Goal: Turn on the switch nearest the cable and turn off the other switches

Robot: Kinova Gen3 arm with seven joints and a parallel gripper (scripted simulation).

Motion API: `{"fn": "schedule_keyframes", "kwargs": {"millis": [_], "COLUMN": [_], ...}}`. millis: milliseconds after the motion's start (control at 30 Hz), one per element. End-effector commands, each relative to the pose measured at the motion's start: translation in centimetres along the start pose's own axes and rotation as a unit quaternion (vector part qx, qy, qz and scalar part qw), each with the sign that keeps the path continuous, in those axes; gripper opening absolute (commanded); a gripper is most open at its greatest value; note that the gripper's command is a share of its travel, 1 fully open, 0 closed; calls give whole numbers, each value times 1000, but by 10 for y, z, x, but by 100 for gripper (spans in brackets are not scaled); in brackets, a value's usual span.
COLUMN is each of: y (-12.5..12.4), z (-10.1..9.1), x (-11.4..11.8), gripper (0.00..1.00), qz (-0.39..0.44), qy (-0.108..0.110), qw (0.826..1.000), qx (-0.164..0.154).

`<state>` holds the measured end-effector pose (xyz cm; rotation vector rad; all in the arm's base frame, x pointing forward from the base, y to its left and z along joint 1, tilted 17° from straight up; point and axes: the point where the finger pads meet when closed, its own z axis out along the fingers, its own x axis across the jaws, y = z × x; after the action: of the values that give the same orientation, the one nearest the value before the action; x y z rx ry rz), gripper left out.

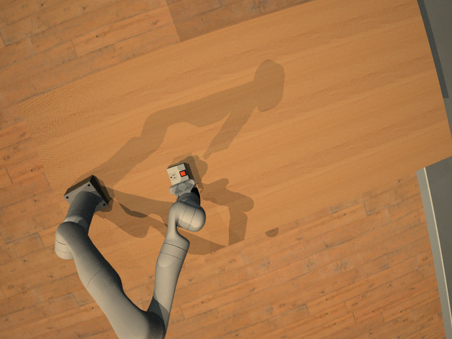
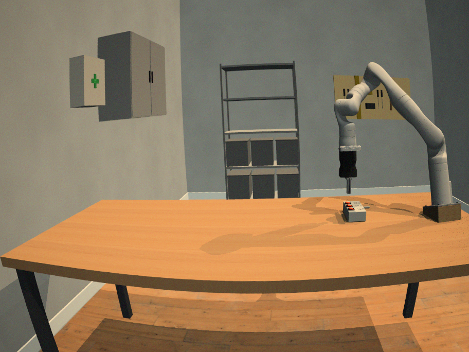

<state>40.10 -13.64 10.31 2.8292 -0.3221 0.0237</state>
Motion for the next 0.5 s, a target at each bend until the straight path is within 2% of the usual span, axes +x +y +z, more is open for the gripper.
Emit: {"fn": "schedule_keyframes", "kwargs": {"millis": [0, 467], "y": [0, 0], "z": [-1, 4], "x": [0, 0], "gripper": [0, 0], "qz": [0, 0], "qy": [1, 1], "qw": [1000, 1000], "qx": [0, 0]}}
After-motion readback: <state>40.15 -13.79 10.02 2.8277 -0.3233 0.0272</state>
